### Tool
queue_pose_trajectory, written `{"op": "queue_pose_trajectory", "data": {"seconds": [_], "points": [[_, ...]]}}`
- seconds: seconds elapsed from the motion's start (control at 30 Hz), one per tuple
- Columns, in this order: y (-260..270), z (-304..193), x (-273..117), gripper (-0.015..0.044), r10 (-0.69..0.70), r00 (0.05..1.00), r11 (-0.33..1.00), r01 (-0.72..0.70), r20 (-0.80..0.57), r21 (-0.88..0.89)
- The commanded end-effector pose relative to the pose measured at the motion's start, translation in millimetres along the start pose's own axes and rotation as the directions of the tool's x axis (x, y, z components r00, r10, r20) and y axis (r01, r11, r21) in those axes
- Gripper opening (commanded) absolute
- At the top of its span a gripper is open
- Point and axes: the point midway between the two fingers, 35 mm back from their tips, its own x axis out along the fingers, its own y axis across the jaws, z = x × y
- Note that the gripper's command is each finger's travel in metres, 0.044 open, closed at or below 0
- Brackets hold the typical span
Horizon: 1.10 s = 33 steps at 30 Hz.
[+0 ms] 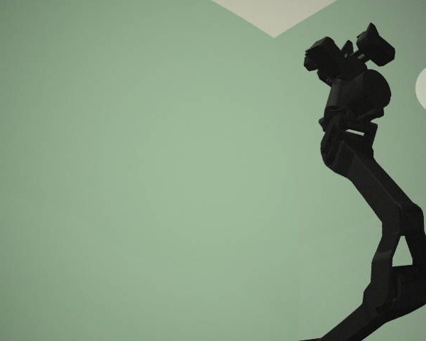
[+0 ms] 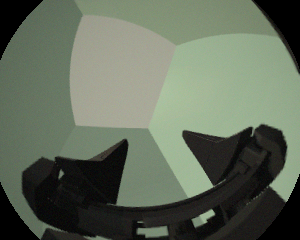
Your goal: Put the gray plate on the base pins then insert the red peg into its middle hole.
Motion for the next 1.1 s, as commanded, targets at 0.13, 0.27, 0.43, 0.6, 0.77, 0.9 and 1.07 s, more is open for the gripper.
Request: {"op": "queue_pose_trajectory", "data": {"seconds": [0.13,0.27,0.43,0.6,0.77,0.9,1.07], "points": [[42,-8,6,0.044,0.134,0.991,0.99,-0.134,-0.002,0.049],[111,-12,6,0.044,0.342,0.939,0.931,-0.342,0.024,0.131],[190,1,-13,0.044,0.566,0.818,0.79,-0.573,0.1,0.218],[256,29,-49,0.044,0.732,0.646,0.59,-0.761,0.219,0.271],[303,72,-98,0.044,0.823,0.435,0.35,-0.895,0.365,0.276],[325,113,-143,0.044,0.837,0.25,0.147,-0.96,0.487,0.239],[329,166,-204,0.044,0.779,0.017,-0.098,-0.984,0.626,0.148]]}}
